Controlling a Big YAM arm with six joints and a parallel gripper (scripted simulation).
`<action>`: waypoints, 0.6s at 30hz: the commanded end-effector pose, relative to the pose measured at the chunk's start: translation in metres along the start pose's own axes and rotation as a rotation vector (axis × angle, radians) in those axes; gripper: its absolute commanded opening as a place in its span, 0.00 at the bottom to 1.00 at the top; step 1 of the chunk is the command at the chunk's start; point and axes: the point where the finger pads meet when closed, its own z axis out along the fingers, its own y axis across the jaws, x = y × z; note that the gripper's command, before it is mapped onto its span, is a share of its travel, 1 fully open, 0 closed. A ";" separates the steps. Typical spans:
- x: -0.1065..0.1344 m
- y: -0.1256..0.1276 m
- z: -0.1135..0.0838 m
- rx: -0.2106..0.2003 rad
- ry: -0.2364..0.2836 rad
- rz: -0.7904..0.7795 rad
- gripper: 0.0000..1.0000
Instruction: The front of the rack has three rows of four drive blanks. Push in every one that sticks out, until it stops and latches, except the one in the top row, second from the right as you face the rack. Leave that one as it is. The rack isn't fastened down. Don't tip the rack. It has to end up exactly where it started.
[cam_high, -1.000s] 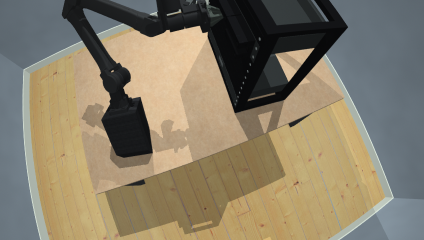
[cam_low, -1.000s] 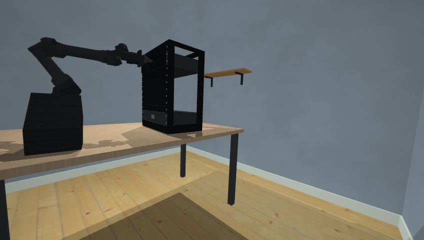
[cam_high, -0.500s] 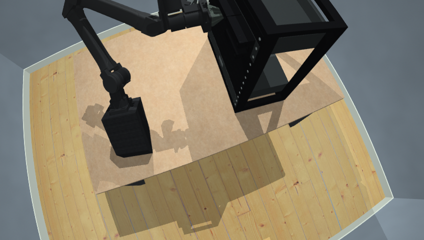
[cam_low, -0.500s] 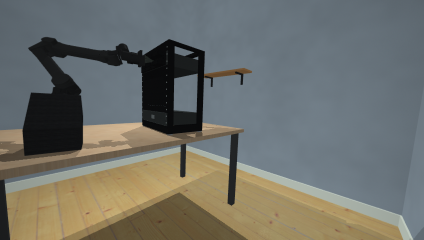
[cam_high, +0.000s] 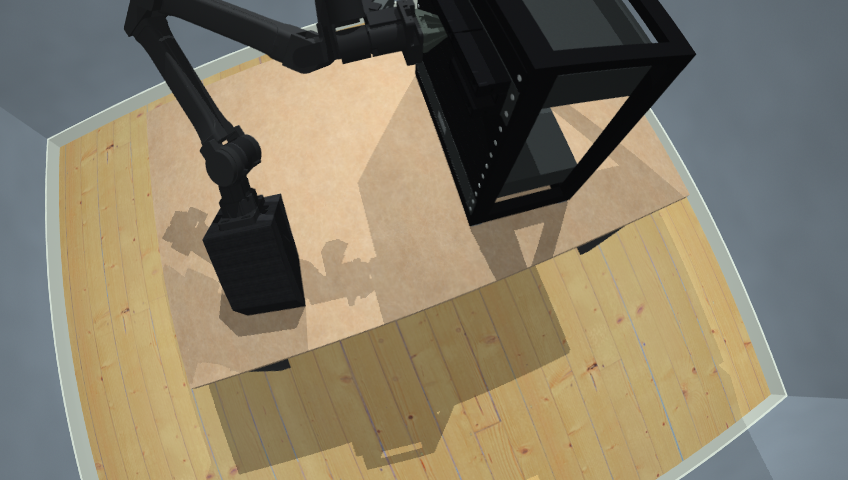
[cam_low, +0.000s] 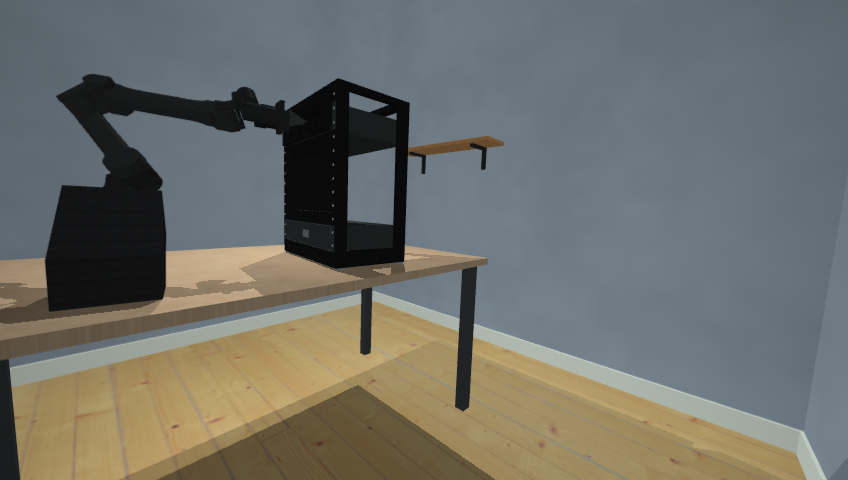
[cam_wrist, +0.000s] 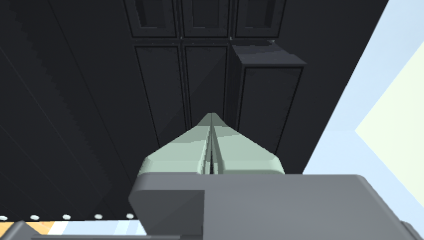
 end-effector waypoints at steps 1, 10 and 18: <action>-0.018 -0.007 0.028 -0.008 -0.045 -0.019 0.00; 0.003 0.004 -0.020 -0.018 0.003 0.008 0.00; 0.003 0.006 -0.084 -0.019 0.002 0.018 0.00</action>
